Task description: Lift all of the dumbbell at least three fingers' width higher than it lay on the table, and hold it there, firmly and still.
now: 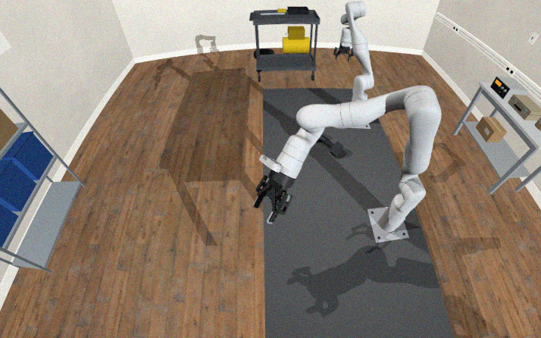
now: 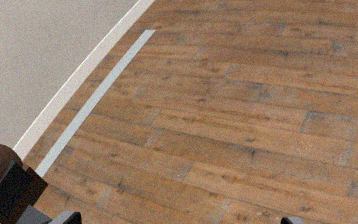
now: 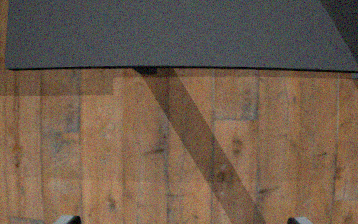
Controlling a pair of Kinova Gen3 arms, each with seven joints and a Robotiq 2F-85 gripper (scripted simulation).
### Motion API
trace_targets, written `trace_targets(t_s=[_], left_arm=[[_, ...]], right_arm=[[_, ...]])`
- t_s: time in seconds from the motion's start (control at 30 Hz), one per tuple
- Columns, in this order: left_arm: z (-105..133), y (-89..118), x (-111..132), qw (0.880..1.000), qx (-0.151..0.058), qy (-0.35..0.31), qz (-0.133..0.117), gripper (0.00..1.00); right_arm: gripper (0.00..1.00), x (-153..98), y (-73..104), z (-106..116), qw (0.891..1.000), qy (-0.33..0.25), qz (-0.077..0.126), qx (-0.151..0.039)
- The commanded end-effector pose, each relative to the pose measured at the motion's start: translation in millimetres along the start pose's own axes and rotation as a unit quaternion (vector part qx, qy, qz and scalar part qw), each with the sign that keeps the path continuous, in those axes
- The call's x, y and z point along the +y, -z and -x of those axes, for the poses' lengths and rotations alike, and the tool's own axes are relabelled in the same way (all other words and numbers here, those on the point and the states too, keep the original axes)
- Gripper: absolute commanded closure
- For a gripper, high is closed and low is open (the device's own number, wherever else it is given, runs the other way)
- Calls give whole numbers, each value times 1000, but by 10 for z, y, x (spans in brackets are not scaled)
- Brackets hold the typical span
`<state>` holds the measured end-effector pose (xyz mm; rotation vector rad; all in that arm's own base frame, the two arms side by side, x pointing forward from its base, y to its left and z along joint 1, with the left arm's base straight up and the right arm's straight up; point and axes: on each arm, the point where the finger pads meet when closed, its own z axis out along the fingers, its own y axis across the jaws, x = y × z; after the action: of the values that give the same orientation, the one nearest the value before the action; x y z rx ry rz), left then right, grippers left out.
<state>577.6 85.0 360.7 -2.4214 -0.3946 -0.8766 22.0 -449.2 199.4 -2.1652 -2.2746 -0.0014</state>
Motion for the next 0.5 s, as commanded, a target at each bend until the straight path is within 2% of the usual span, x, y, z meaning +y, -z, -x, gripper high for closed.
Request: trace_targets(t_s=[0.0,0.1,0.17,0.23,0.3,0.37,0.47], left_arm=[[-9,7,-4,1000,1,1,0,2],[-1,14,36,1000,0,-2,3,2],[26,41,162,1000,-2,-10,11,2],[84,97,406,999,-6,-26,26,2],[84,97,406,999,-6,-26,26,2],[184,192,755,998,-13,-49,49,2],[270,272,1010,995,-17,-67,66,2]], right_arm=[[2,-2,6,3,1000,0,0,-1],[2,-2,6,3,1000,0,0,-1],[2,-2,6,3,1000,0,0,-1],[2,-2,6,3,1000,0,0,-1],[2,-2,6,3,1000,0,0,-1],[2,-2,6,3,1000,0,0,-1],[2,-2,6,3,1000,0,0,-1]])
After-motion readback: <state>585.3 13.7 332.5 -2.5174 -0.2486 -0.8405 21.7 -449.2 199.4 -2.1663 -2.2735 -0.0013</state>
